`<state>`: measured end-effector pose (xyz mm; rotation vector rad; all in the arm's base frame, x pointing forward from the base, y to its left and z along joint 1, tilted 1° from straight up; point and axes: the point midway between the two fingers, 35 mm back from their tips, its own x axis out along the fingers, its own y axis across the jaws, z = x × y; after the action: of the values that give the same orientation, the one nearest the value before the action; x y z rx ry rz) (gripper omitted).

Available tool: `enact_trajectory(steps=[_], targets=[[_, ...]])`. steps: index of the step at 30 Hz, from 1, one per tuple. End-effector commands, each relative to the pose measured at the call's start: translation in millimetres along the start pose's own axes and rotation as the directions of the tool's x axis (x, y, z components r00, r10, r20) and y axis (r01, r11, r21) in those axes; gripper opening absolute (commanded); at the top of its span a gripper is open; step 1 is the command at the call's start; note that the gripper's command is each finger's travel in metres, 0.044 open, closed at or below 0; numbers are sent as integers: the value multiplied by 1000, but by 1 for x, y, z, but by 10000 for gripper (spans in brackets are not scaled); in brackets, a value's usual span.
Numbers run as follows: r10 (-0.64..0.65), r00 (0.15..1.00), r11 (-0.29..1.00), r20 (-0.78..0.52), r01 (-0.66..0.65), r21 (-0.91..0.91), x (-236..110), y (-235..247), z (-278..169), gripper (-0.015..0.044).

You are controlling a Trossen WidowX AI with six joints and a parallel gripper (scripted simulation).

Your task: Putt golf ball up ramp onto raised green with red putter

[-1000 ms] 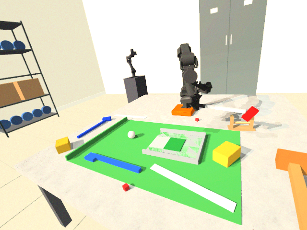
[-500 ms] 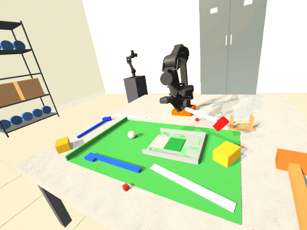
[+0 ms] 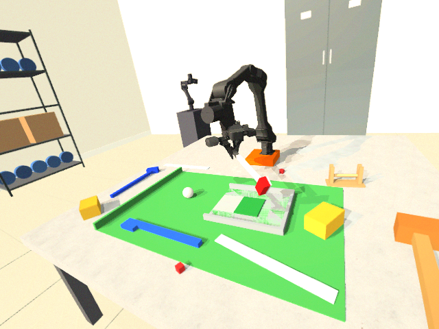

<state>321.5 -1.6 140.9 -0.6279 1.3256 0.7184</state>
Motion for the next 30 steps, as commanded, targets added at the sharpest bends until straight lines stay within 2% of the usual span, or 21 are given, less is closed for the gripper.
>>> enact_trajectory(steps=[1, 15, 30], targets=[[-22, 1000, 994, -9, 23, 106, -8, -20, -20, 0], [-48, 997, 923, -64, 69, 379, -25, -66, -92, 0], [-48, 991, 763, -124, 117, 635, -44, -91, -181, 0]])
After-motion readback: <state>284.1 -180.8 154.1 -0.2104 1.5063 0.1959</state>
